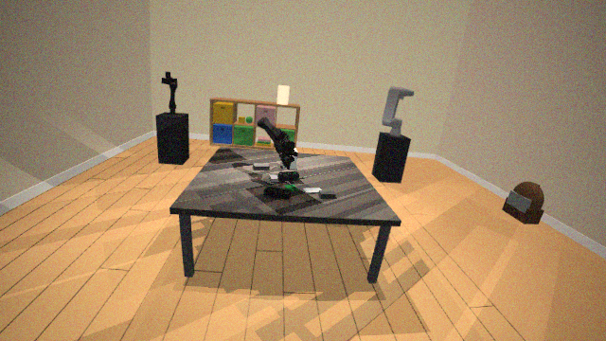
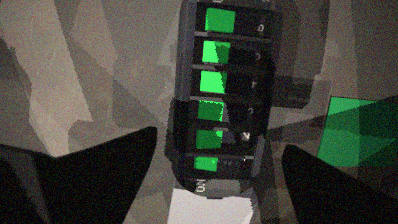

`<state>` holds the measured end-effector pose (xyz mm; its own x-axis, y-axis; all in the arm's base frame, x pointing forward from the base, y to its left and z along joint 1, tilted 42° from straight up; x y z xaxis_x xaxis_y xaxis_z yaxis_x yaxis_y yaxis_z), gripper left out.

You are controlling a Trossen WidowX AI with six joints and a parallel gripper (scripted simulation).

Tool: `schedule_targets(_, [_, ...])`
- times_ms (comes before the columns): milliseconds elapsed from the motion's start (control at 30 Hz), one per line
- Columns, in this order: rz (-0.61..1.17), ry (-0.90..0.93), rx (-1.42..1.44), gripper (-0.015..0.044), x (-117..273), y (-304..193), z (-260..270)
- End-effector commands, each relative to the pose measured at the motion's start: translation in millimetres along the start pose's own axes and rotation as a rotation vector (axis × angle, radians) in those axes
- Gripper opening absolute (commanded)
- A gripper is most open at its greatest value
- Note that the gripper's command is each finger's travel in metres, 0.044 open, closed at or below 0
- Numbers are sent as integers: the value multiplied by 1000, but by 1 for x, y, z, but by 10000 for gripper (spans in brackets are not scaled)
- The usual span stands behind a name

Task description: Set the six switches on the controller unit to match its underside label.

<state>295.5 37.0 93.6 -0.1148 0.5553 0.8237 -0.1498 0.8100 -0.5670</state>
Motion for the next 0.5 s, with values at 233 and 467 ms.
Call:
schedule_targets(233, [-59,105,26,440,12,-41,-20])
schedule_targets(467, [-59,104,26,440,4,-42,-20])
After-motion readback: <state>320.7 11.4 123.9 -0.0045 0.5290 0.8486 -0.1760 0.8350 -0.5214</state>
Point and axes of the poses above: the point midway between the two fingers, 35 mm back from their tips, its own x axis back along the fingers, its own z axis across the jaws, y = z × x, the point moved 5 cm from there along x, back along the fingers, and after that the axes turned 5 degrees about -x, right-handed, at the moved point
